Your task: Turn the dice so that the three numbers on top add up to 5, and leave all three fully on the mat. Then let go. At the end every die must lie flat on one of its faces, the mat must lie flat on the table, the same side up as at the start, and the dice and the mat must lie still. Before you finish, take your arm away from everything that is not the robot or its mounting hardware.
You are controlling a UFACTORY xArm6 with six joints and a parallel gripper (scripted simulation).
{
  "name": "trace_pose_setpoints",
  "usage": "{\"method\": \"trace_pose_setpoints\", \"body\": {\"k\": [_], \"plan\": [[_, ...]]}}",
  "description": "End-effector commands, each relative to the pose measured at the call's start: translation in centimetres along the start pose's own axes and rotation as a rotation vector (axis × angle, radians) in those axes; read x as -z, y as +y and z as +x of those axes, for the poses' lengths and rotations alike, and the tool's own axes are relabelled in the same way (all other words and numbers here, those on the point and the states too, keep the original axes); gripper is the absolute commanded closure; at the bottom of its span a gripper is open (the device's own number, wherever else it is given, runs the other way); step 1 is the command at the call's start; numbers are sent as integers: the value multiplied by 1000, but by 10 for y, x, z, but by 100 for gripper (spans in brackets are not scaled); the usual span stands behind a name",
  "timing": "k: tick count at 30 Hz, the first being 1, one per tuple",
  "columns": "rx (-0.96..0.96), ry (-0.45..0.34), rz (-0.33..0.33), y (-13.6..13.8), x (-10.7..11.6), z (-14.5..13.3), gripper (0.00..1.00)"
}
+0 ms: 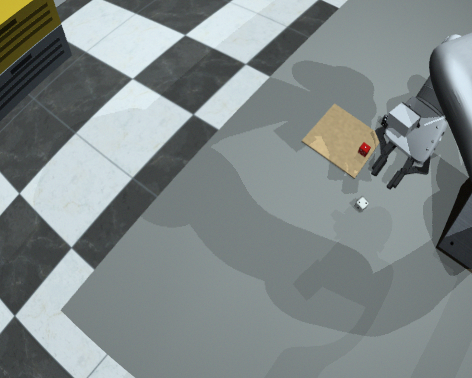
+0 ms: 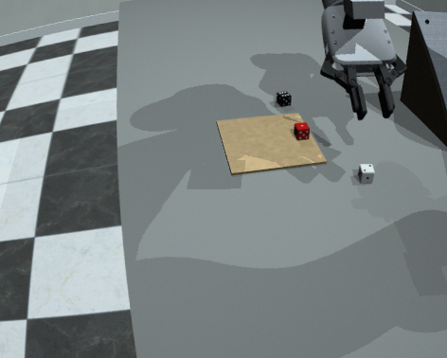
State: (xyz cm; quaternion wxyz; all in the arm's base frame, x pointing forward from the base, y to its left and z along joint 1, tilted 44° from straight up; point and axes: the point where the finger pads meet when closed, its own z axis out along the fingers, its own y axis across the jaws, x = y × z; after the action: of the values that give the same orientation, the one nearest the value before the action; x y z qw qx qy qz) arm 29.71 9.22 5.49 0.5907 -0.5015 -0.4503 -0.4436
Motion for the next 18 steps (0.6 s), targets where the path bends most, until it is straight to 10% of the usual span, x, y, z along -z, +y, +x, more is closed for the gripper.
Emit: {"method": "trace_pose_setpoints", "body": {"k": [1, 18], "plan": [[-35, -148, 36, -2, -6, 4, 64], [-62, -582, 40, -3, -13, 24, 64]]}}
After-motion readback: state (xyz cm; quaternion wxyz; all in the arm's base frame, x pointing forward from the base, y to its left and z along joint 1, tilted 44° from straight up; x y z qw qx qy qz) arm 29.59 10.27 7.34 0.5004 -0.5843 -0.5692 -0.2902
